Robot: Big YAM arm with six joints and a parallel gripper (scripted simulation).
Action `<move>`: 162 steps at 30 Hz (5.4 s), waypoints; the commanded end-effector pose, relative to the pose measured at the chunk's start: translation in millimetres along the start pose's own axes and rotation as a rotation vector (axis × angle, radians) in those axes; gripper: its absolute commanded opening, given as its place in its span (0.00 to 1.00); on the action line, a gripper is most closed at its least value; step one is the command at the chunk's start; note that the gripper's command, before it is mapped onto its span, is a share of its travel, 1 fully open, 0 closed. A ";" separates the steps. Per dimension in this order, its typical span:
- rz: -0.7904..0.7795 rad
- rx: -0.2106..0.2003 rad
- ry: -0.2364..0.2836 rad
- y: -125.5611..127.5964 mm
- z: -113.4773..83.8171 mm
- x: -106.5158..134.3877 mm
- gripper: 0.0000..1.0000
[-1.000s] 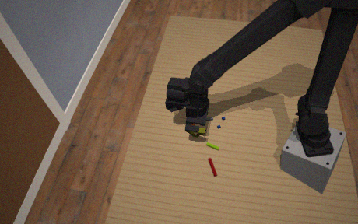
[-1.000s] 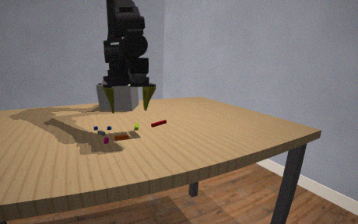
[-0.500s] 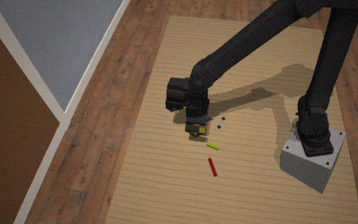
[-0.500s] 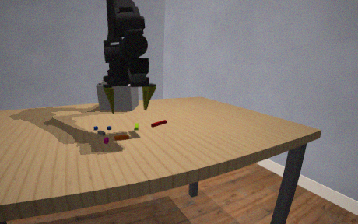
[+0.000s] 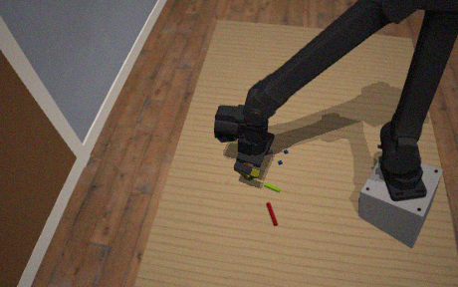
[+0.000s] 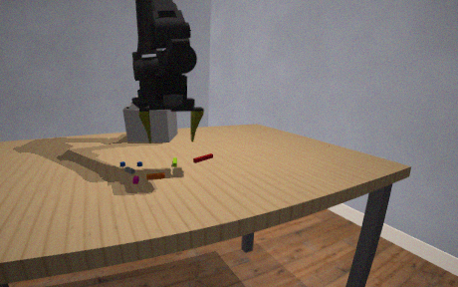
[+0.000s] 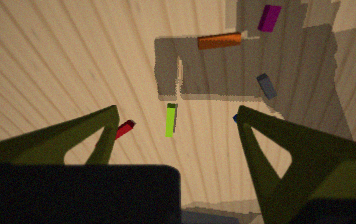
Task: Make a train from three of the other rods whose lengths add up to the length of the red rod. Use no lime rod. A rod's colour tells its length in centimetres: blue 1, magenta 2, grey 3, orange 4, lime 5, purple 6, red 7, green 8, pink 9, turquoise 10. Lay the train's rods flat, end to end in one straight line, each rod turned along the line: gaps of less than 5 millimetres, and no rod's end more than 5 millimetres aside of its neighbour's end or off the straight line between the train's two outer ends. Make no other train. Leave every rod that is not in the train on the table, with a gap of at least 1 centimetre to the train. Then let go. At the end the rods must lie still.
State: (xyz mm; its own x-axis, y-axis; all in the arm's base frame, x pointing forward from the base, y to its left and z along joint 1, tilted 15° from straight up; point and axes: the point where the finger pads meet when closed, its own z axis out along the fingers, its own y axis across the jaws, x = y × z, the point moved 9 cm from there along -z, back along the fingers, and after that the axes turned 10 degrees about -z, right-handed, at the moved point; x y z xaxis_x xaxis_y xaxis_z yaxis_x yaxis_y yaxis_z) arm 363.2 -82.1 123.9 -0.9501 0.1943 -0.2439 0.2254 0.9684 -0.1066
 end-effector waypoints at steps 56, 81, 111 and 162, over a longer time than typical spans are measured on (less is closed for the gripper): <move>1.247 -0.016 -0.025 60.6 -4.9 32.8 1.00; 1.349 -0.005 -0.012 63.9 -1.0 37.9 1.00; 1.349 -0.005 -0.012 63.9 -1.0 37.9 1.00; 1.333 -0.005 -0.015 57.4 -1.4 36.6 1.00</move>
State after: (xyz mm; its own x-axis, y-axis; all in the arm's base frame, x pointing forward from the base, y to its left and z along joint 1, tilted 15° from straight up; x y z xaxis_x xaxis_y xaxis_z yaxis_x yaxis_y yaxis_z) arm 341.9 -16.1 108.4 0.0081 0.9868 -0.1618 0.9764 0.0271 0.2140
